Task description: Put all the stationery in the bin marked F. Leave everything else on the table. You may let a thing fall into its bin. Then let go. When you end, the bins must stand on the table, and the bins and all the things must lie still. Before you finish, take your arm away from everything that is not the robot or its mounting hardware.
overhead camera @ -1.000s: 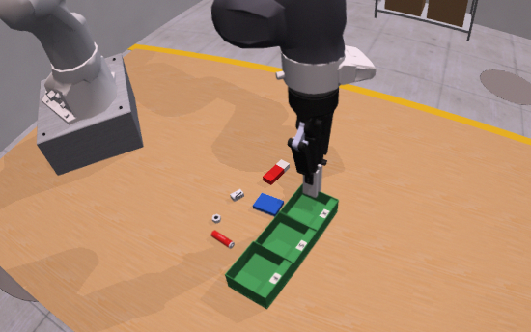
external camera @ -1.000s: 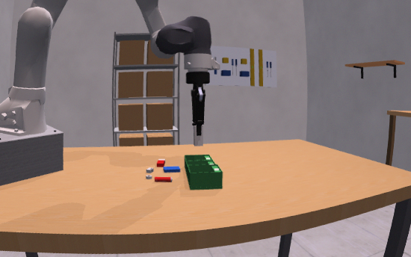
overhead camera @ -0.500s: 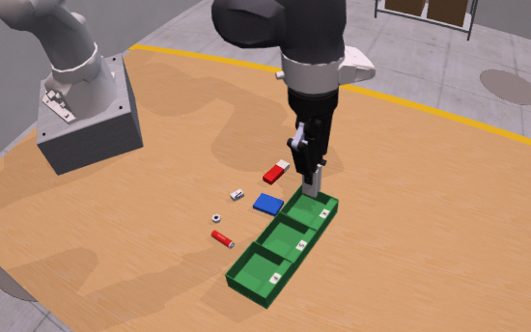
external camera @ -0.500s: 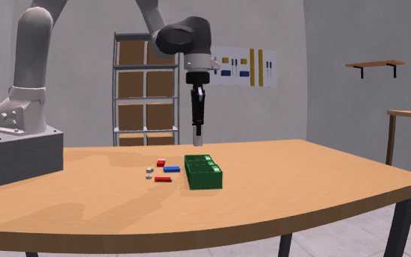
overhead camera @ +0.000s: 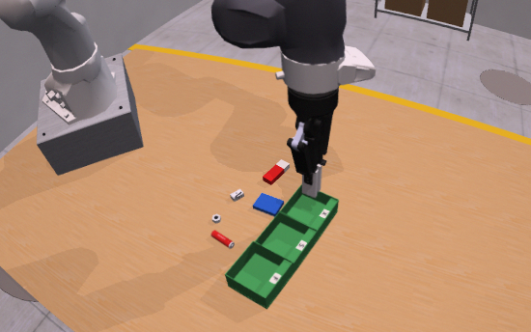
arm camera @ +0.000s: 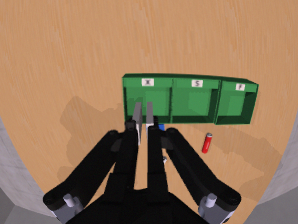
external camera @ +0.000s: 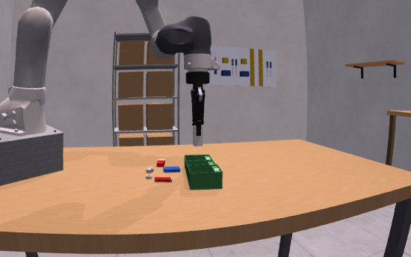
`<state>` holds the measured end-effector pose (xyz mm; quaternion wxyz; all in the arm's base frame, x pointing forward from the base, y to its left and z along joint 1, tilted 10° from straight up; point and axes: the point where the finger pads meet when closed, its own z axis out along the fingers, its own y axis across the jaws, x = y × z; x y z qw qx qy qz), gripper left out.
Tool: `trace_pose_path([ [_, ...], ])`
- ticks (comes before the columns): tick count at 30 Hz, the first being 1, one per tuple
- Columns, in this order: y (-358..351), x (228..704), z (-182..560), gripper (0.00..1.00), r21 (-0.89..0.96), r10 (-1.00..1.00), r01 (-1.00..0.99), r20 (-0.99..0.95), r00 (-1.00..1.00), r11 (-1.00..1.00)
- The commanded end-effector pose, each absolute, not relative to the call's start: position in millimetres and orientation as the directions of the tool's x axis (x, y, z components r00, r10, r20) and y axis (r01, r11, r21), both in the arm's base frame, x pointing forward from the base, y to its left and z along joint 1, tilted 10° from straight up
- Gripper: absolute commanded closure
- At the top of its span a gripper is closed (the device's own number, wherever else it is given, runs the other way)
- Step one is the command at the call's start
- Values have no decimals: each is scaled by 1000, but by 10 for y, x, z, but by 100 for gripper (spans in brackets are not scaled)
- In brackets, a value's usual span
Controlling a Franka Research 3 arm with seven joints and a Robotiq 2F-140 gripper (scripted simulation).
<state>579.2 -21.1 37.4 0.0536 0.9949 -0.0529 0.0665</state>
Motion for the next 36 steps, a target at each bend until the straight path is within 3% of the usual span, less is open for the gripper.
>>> trace_pose_path([
  [1, -210, 5769, 362, 95, 101, -103, -117, 133, 986, -988],
  [22, -210, 5769, 362, 95, 101, -103, -117, 133, 986, -988],
  [36, -95, 5648, 1348, 95, 101, -103, -117, 133, 986, -988],
])
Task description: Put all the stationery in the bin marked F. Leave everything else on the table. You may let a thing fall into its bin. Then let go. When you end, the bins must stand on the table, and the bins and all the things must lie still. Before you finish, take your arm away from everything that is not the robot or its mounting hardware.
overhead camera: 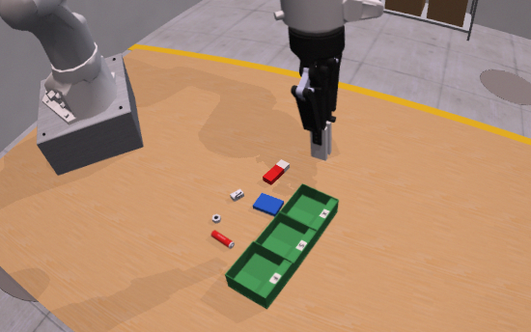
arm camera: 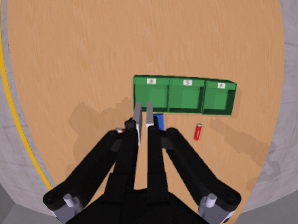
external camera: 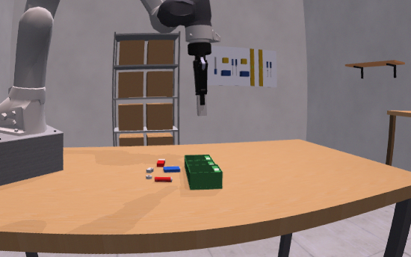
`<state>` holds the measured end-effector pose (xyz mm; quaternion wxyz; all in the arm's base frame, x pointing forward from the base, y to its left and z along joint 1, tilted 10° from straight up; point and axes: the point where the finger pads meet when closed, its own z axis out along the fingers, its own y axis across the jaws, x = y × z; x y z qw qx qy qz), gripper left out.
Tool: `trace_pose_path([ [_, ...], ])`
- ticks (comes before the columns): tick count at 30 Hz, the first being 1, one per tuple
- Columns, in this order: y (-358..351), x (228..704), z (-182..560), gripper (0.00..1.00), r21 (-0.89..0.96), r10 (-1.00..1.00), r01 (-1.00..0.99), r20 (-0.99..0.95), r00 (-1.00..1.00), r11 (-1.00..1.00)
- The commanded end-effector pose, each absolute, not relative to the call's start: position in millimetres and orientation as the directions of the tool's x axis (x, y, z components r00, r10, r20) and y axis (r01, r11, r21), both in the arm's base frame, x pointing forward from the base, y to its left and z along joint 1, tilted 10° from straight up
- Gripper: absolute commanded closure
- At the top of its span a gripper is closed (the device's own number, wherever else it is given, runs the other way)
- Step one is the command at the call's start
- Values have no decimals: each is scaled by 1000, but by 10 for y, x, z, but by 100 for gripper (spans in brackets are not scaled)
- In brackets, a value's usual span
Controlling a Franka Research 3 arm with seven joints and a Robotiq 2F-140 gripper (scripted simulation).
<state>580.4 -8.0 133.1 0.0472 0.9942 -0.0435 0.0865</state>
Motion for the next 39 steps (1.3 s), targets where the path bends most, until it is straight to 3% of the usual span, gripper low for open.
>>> trace_pose_path([
  [1, -85, 5638, 1430, 95, 101, -103, -117, 133, 986, -988],
  [20, -83, 5635, 1453, 95, 101, -103, -117, 133, 986, -988],
  [21, -51, 5591, 1390, 77, 108, -53, -67, 128, 990, -992],
  [24, 45, 5459, 1201, 77, 124, 85, 71, 111, 990, -990],
  [39, 458, 4887, 379, 77, 157, 382, 374, 22, 924, -914],
])
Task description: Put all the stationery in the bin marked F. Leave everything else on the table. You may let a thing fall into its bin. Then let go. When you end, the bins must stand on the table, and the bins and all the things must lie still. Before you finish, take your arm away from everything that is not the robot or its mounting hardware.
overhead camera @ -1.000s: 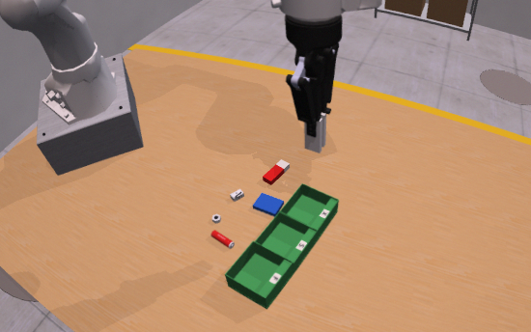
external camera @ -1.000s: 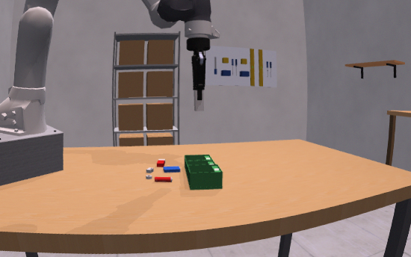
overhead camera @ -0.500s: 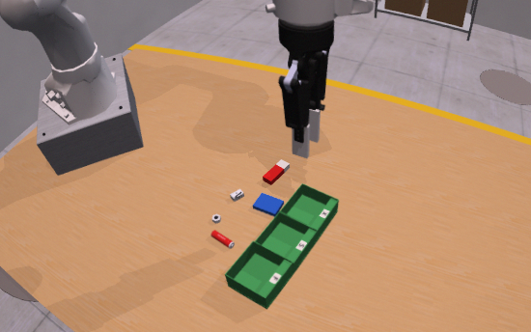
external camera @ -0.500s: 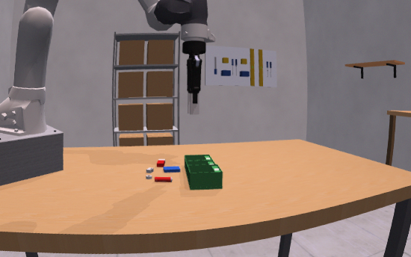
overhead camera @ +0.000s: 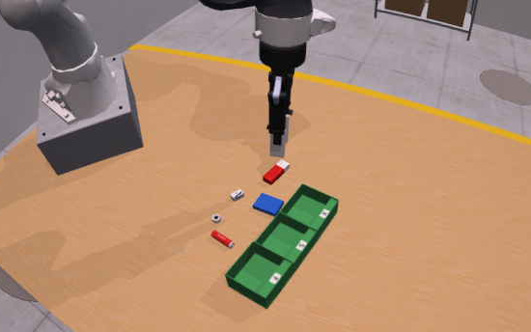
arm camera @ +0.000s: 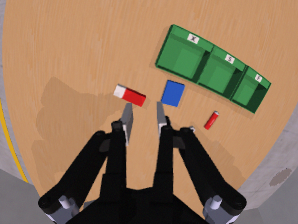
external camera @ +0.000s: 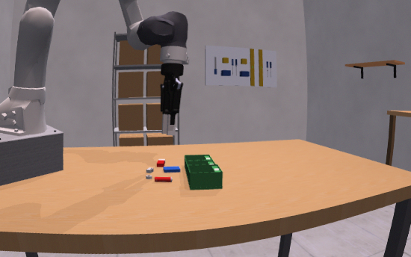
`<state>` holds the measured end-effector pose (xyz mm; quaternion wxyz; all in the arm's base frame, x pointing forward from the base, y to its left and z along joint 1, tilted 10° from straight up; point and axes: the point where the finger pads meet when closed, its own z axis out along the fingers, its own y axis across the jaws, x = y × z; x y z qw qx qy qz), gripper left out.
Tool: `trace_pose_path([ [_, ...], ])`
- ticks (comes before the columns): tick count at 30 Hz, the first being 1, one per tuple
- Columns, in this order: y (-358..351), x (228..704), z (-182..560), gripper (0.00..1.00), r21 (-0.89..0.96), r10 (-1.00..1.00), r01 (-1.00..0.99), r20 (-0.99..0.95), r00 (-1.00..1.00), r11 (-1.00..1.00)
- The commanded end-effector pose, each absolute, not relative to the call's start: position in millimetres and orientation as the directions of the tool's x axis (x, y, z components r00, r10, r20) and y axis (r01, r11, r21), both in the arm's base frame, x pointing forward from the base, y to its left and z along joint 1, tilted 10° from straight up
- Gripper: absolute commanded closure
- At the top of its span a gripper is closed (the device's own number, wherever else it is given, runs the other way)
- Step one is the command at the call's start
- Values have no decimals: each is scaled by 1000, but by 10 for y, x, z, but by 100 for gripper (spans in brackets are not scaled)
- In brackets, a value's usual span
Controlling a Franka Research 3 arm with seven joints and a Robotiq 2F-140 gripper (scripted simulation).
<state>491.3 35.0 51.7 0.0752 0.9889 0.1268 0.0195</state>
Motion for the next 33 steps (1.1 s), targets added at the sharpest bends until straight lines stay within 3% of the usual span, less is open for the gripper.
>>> trace_pose_path([
  [1, 490, 4843, 316, 77, 159, 402, 395, 16, 916, -905],
  [33, 597, 4731, 124, 77, 180, 847, 843, -78, 526, -507],
])
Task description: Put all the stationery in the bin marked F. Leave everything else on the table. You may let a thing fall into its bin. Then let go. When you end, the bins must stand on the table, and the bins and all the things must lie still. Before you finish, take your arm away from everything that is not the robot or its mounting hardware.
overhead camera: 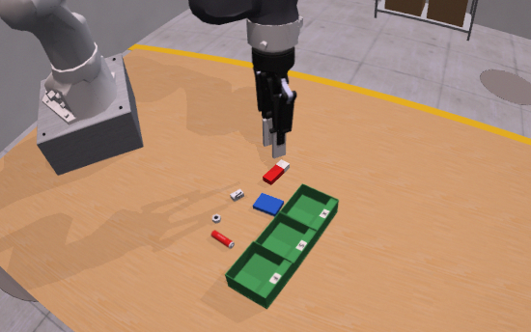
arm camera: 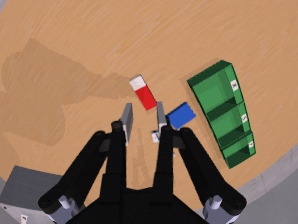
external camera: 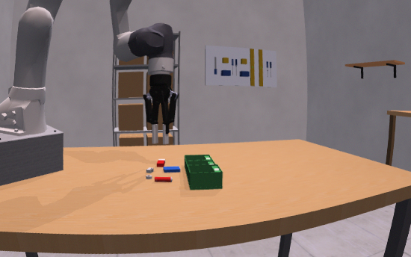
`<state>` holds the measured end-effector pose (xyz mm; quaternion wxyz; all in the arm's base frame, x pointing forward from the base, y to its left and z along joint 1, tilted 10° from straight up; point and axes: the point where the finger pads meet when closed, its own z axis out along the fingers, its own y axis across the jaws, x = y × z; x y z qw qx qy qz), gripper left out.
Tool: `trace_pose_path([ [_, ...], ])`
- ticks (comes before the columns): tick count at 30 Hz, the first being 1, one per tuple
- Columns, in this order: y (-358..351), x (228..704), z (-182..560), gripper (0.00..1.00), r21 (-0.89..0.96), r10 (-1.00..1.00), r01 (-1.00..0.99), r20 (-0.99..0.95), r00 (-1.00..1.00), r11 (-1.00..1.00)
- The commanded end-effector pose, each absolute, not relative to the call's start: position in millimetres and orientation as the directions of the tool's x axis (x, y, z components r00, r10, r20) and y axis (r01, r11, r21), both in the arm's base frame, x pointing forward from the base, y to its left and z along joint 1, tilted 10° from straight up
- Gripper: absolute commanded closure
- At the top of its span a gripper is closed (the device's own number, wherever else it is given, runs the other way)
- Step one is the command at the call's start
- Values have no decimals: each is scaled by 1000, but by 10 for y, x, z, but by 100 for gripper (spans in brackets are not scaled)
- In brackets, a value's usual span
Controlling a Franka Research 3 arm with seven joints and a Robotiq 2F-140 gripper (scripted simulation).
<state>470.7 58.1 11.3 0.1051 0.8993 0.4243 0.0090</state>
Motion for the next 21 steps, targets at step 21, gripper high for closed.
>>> trace_pose_path([
  [21, 601, 4727, 123, 77, 146, 965, 961, -82, 250, -237],
])
